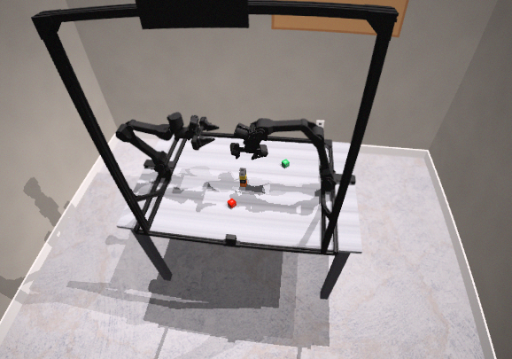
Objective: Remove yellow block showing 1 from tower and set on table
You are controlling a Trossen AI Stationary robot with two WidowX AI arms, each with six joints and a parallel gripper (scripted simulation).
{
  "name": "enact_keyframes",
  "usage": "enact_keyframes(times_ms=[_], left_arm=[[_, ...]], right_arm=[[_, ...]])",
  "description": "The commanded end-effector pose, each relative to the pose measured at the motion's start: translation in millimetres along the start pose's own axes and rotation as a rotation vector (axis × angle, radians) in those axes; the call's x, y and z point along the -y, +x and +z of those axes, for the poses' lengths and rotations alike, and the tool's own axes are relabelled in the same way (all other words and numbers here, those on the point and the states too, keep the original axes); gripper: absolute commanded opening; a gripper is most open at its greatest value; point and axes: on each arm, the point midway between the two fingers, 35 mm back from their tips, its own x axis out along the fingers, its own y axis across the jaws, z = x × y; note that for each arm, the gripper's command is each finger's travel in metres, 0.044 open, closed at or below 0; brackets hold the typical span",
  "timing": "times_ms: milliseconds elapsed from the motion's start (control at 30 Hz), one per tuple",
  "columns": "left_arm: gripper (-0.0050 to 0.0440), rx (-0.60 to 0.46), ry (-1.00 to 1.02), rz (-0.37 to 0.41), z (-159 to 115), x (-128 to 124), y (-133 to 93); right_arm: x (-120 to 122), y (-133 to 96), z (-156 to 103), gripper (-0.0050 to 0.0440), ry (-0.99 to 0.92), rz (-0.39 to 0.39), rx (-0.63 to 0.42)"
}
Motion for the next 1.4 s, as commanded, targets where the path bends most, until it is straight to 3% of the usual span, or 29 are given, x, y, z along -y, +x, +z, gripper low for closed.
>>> enact_keyframes(times_ms=[0, 67, 133, 333, 467, 533, 1033, 1100, 1267, 1367], left_arm=[[0.04, 0.0, 0.0, 0.0, 0, 0, 0], [0.04, 0.0, 0.0, 0.0, 0, 0, 0], [0.04, 0.0, 0.0, 0.0, 0, 0, 0], [0.04, 0.0, 0.0, 0.0, 0, 0, 0], [0.04, 0.0, 0.0, 0.0, 0, 0, 0], [0.04, 0.0, 0.0, 0.0, 0, 0, 0], [0.04, 0.0, 0.0, 0.0, 0, 0, 0], [0.04, 0.0, 0.0, 0.0, 0, 0, 0], [0.04, 0.0, 0.0, 0.0, 0, 0, 0], [0.04, 0.0, 0.0, 0.0, 0, 0, 0]], right_arm=[[5, 8, -2, 0.04, 0.085, -0.1, -0.019], [11, 20, -4, 0.04, 0.172, -0.204, -0.03], [14, 26, -5, 0.04, 0.215, -0.256, -0.031], [14, 26, -6, 0.04, 0.208, -0.258, -0.033], [8, 17, -7, 0.04, 0.006, -0.216, -0.069], [8, 17, -7, 0.04, 0.006, -0.216, -0.069], [-15, -21, -12, 0.04, -0.869, -0.005, -0.13], [-15, -21, -12, 0.04, -0.869, -0.005, -0.13], [-22, -35, -14, 0.04, -1.17, 0.069, -0.115], [-16, -17, -20, 0.04, -1.205, 0.077, -0.112]])
